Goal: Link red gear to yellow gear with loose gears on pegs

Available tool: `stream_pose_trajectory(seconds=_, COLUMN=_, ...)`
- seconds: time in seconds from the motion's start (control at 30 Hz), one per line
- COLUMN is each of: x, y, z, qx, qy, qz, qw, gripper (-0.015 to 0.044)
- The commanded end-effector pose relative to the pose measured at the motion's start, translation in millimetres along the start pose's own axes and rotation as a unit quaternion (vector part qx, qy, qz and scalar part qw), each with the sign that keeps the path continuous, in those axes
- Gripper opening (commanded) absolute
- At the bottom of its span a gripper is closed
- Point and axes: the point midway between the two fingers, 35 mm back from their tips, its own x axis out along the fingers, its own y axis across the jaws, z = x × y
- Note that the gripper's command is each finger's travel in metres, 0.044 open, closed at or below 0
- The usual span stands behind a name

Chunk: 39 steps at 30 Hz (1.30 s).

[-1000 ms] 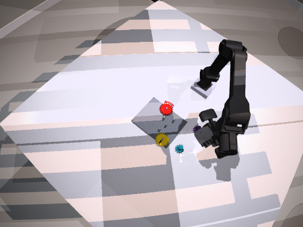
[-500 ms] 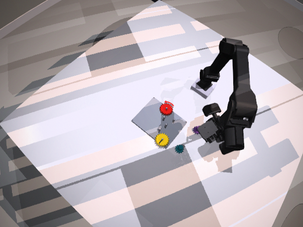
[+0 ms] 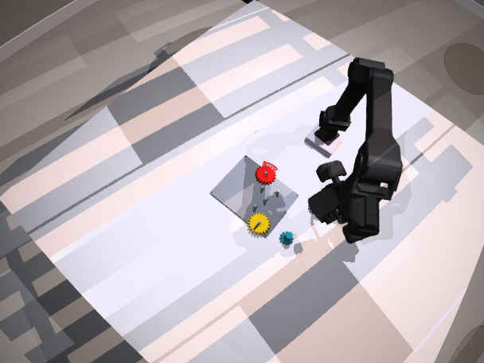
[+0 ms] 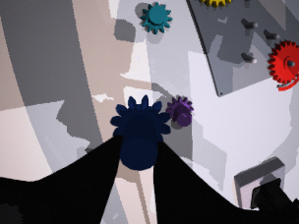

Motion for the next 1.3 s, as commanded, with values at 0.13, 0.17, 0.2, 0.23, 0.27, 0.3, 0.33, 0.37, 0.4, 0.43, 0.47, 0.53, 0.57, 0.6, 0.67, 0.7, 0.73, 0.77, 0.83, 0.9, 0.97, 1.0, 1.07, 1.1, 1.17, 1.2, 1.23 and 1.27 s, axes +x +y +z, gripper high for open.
stream_pose_trajectory(seconds=0.13, x=5, y=-12, z=15, qx=-0.001, qy=-0.003, qz=0.003, qw=1.000, gripper=0.0000)
stream_pose_trajectory(seconds=0.17, x=6, y=-14, z=17, qx=-0.001, qy=-0.003, qz=0.003, qw=1.000, gripper=0.0000)
stream_pose_trajectory(seconds=0.2, x=7, y=-15, z=19, qx=-0.001, qy=-0.003, qz=0.003, qw=1.000, gripper=0.0000)
stream_pose_trajectory(seconds=0.23, x=7, y=-17, z=21, qx=-0.001, qy=-0.003, qz=0.003, qw=1.000, gripper=0.0000)
stream_pose_trajectory(seconds=0.27, x=8, y=-19, z=23, qx=-0.001, qy=-0.003, qz=0.003, qw=1.000, gripper=0.0000)
stream_pose_trajectory(seconds=0.3, x=9, y=-20, z=25, qx=-0.001, qy=-0.003, qz=0.003, qw=1.000, gripper=0.0000)
stream_pose_trajectory(seconds=0.33, x=10, y=-22, z=26, qx=-0.001, qy=-0.003, qz=0.003, qw=1.000, gripper=0.0000)
stream_pose_trajectory(seconds=0.37, x=11, y=-24, z=28, qx=-0.001, qy=-0.003, qz=0.003, qw=1.000, gripper=0.0000)
stream_pose_trajectory(seconds=0.4, x=12, y=-25, z=30, qx=-0.002, qy=-0.003, qz=0.003, qw=1.000, gripper=0.0000)
stream_pose_trajectory(seconds=0.43, x=13, y=-27, z=31, qx=-0.002, qy=-0.003, qz=0.003, qw=1.000, gripper=0.0000)
stream_pose_trajectory(seconds=0.47, x=14, y=-28, z=33, qx=-0.002, qy=-0.004, qz=0.004, qw=1.000, gripper=0.0000)
stream_pose_trajectory(seconds=0.53, x=15, y=-31, z=36, qx=-0.002, qy=-0.004, qz=0.004, qw=1.000, gripper=0.0000)
stream_pose_trajectory(seconds=0.57, x=16, y=-33, z=38, qx=-0.003, qy=-0.004, qz=0.004, qw=1.000, gripper=0.0000)
stream_pose_trajectory(seconds=0.6, x=17, y=-34, z=39, qx=-0.003, qy=-0.004, qz=0.004, qw=1.000, gripper=0.0000)
stream_pose_trajectory(seconds=0.67, x=19, y=-37, z=42, qx=-0.003, qy=-0.004, qz=0.004, qw=1.000, gripper=0.0000)
stream_pose_trajectory(seconds=0.7, x=20, y=-39, z=44, qx=-0.003, qy=-0.004, qz=0.004, qw=1.000, gripper=0.0000)
stream_pose_trajectory(seconds=0.73, x=21, y=-41, z=46, qx=-0.003, qy=-0.004, qz=0.004, qw=1.000, gripper=0.0000)
stream_pose_trajectory(seconds=0.77, x=22, y=-43, z=47, qx=-0.003, qy=-0.004, qz=0.004, qw=1.000, gripper=0.0000)
stream_pose_trajectory(seconds=0.83, x=23, y=-47, z=50, qx=-0.003, qy=-0.004, qz=0.004, qw=1.000, gripper=0.0000)
stream_pose_trajectory(seconds=0.9, x=25, y=-50, z=53, qx=-0.003, qy=-0.004, qz=0.004, qw=1.000, gripper=0.0000)
stream_pose_trajectory(seconds=0.97, x=27, y=-54, z=56, qx=-0.003, qy=-0.005, qz=0.003, qw=1.000, gripper=0.0000)
stream_pose_trajectory(seconds=1.0, x=28, y=-56, z=58, qx=-0.003, qy=-0.005, qz=0.003, qw=1.000, gripper=0.0000)
stream_pose_trajectory(seconds=1.07, x=30, y=-60, z=61, qx=-0.003, qy=-0.005, qz=0.003, qw=1.000, gripper=0.0000)
stream_pose_trajectory(seconds=1.1, x=31, y=-62, z=62, qx=-0.003, qy=-0.005, qz=0.003, qw=1.000, gripper=0.0000)
stream_pose_trajectory(seconds=1.17, x=33, y=-66, z=65, qx=-0.003, qy=-0.005, qz=0.003, qw=1.000, gripper=0.0000)
stream_pose_trajectory(seconds=1.2, x=34, y=-68, z=66, qx=-0.003, qy=-0.005, qz=0.003, qw=1.000, gripper=0.0000)
stream_pose_trajectory(seconds=1.23, x=35, y=-70, z=68, qx=-0.003, qy=-0.005, qz=0.003, qw=1.000, gripper=0.0000)
stream_pose_trajectory(seconds=1.27, x=36, y=-72, z=69, qx=-0.003, qy=-0.005, qz=0.003, qw=1.000, gripper=0.0000)
